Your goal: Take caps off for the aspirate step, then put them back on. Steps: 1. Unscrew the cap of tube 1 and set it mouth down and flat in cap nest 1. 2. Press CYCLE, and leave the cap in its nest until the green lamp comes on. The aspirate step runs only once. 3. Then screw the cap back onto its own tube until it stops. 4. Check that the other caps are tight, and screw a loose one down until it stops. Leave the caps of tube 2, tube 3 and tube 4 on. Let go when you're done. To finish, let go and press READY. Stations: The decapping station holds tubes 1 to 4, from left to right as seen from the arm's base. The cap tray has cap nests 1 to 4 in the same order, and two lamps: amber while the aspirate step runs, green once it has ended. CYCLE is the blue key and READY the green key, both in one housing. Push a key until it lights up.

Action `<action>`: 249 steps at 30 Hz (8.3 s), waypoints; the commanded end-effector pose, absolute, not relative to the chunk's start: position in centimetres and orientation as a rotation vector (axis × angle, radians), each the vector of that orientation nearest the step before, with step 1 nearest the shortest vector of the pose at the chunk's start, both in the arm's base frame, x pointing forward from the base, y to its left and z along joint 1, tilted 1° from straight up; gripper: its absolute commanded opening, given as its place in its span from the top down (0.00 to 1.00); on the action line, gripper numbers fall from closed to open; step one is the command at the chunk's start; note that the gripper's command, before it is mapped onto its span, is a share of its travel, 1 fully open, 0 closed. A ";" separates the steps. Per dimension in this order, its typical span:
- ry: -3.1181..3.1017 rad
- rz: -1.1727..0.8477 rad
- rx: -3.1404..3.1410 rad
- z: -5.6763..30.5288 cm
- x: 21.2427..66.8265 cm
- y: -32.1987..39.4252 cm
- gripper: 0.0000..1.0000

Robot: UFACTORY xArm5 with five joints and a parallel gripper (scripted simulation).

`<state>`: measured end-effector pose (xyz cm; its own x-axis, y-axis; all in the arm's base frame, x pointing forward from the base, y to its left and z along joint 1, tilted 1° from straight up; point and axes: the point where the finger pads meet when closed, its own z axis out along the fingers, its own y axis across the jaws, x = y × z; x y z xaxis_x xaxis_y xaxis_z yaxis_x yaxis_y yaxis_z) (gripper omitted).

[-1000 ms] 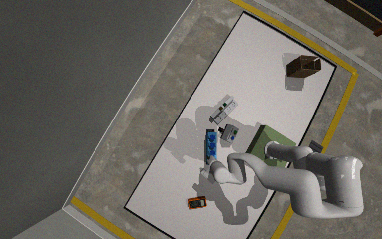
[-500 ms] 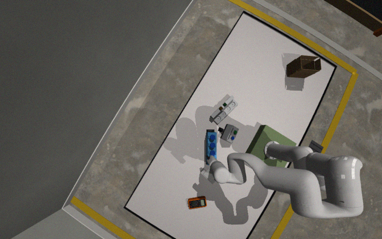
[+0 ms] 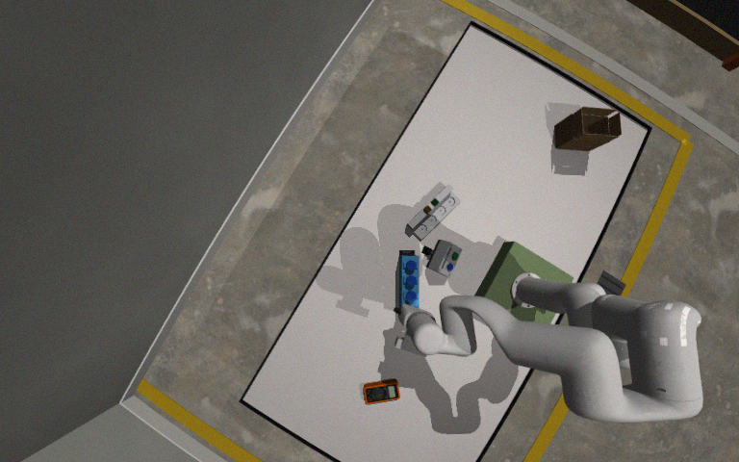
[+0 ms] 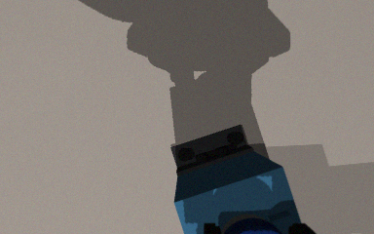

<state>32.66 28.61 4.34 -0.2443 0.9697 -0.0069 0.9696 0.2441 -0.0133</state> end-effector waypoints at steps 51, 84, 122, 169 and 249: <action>-2.994 0.019 -0.945 4.5 32.7 28.7 0.54; -1.967 0.018 -2.456 4.5 32.7 28.7 0.54; -2.675 0.019 -1.649 4.5 32.7 28.7 1.00; -3.080 0.019 -0.603 4.6 32.7 28.7 0.54; -2.751 0.020 -1.517 4.6 32.7 28.7 1.00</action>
<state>32.65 28.61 4.50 -0.3406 0.9402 -0.0056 0.9401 0.3405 -0.0142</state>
